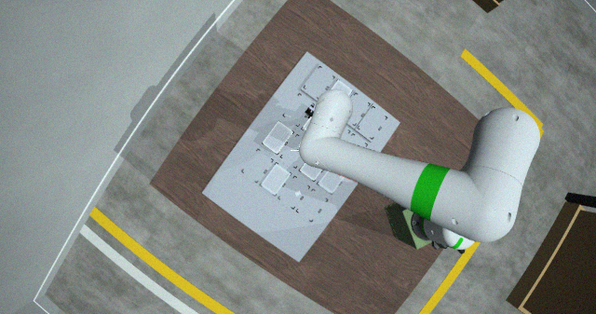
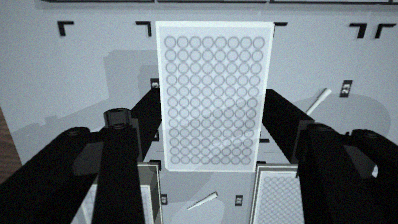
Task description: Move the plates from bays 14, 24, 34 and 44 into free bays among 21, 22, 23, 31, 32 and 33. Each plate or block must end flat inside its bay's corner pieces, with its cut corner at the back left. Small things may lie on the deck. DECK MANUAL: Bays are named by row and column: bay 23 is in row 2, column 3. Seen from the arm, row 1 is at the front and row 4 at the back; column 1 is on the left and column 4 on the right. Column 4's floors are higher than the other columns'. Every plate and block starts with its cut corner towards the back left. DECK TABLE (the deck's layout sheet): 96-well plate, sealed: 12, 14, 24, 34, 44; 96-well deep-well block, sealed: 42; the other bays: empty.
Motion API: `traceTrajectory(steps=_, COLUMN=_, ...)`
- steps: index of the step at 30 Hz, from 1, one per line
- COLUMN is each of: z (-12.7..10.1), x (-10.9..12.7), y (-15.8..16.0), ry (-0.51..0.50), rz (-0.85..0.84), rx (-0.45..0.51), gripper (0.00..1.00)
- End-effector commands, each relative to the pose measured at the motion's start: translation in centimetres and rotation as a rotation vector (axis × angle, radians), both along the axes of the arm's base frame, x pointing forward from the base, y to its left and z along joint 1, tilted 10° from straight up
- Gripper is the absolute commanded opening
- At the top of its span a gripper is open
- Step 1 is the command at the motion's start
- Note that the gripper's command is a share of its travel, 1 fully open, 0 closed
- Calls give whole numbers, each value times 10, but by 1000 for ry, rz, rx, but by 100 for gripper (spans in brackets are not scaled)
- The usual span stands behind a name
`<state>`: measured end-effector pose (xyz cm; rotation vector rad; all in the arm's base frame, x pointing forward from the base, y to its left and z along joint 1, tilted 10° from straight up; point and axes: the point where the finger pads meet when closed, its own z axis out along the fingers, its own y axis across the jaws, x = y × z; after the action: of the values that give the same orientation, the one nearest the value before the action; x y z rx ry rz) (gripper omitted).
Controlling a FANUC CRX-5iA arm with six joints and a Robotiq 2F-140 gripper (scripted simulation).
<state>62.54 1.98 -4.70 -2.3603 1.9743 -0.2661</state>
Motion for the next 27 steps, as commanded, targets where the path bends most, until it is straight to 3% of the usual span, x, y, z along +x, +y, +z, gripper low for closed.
traceTrajectory(steps=1, z=-3, x=1, y=0, ry=-2, rz=0, rx=0, gripper=10)
traceTrajectory(steps=27, z=-34, x=6, y=-3, ry=-2, rz=0, rx=0, gripper=10)
